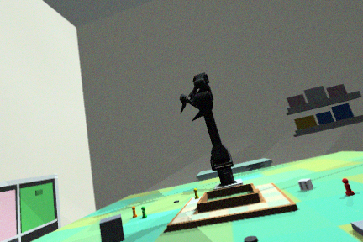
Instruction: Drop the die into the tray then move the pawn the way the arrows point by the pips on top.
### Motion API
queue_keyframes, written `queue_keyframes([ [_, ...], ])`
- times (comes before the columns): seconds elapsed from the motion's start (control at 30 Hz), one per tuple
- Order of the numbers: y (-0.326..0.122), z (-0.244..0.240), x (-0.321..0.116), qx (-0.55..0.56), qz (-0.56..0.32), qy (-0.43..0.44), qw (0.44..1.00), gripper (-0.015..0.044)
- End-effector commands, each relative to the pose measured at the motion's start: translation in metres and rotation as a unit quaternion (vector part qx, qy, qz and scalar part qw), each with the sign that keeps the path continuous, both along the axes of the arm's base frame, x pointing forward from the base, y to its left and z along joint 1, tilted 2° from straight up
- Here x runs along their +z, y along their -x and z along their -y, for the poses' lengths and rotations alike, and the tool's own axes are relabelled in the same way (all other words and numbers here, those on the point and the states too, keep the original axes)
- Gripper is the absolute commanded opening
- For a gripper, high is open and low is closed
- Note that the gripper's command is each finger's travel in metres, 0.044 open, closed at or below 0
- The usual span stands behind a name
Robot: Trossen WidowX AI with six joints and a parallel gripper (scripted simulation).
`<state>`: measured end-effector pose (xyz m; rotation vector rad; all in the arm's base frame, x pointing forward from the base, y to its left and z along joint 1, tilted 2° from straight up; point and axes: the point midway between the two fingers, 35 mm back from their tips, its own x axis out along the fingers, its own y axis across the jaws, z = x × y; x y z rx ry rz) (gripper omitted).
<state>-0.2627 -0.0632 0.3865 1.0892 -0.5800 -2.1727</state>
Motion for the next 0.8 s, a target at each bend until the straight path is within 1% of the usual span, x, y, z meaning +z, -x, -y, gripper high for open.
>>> queue_keyframes([
  [0.0, 0.001, -0.002, -0.001, -0.005, 0.001, -0.001, 1.0, 0.0374],
  [0.07, 0.009, -0.022, -0.007, -0.044, 0.007, -0.008, 0.999, 0.0321],
  [0.13, 0.019, -0.053, -0.016, -0.105, 0.016, -0.019, 0.994, 0.0275],
  [0.27, 0.027, -0.115, -0.037, -0.231, 0.066, -0.014, 0.971, 0.0275],
  [0.37, 0.023, -0.164, -0.053, -0.328, 0.109, 0.001, 0.938, 0.0275],
  [0.47, 0.01, -0.212, -0.071, -0.424, 0.15, 0.02, 0.893, 0.0275],
  [0.57, -0.011, -0.259, -0.088, -0.514, 0.186, 0.043, 0.837, 0.0275],
  [0.77, -0.077, -0.336, -0.122, -0.672, 0.241, 0.102, 0.693, 0.0275],
])
